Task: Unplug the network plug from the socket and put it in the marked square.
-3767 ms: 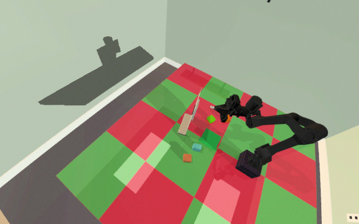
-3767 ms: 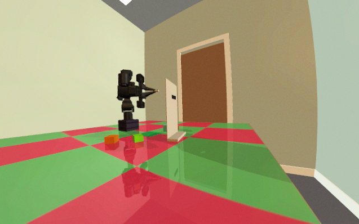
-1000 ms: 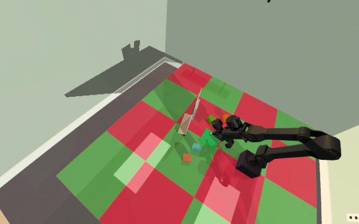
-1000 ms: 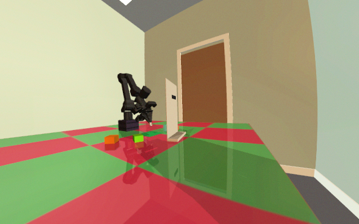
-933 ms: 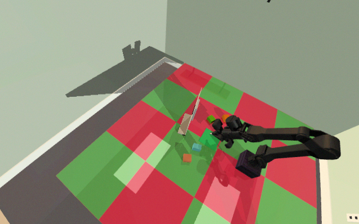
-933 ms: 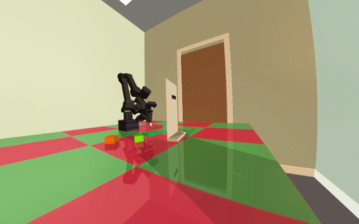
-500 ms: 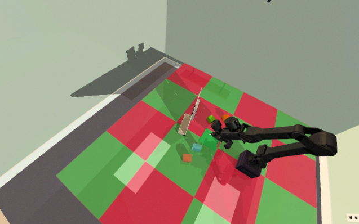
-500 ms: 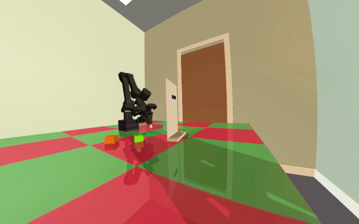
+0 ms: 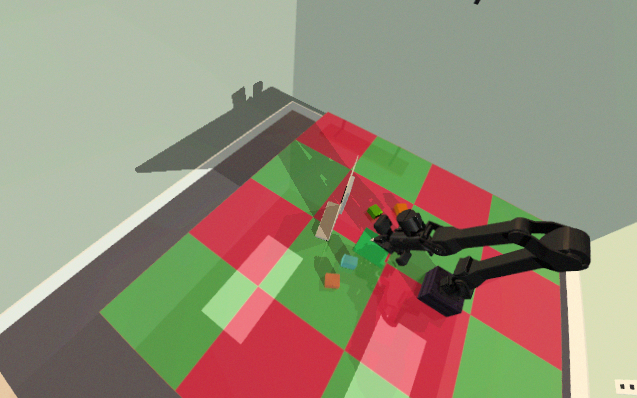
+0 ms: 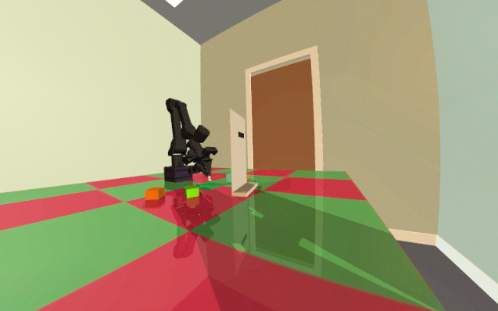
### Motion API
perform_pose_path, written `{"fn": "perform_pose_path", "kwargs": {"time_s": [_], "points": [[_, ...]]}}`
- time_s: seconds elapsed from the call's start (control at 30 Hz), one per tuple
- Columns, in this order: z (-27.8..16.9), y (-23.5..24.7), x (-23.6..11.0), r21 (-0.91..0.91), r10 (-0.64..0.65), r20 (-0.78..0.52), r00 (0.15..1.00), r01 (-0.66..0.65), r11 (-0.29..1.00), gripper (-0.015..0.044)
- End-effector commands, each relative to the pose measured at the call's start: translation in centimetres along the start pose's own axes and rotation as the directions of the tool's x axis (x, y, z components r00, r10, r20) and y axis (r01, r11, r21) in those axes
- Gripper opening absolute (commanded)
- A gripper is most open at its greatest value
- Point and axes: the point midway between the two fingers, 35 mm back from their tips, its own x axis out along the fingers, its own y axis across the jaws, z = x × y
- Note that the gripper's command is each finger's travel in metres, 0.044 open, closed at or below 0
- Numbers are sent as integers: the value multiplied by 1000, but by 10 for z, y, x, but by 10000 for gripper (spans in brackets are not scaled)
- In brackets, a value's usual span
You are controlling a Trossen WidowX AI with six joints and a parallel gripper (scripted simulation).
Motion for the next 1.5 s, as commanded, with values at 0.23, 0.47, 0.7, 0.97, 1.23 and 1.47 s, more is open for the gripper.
{"fn": "perform_pose_path", "kwargs": {"time_s": [0.23,0.47,0.7,0.97,1.23,1.47], "points": [[0,-11,8,7,-11,-4,1000,11,1000,0],[0,-15,12,7,-12,-4,1000,12,1000,0],[0,-18,14,8,-12,-5,1000,12,1000,0],[0,-17,16,8,-12,-5,1000,12,1000,0],[1,-18,19,8,-12,-5,1000,12,1000,0],[1,-16,17,9,-7,-1,1000,7,1000,0]]}}
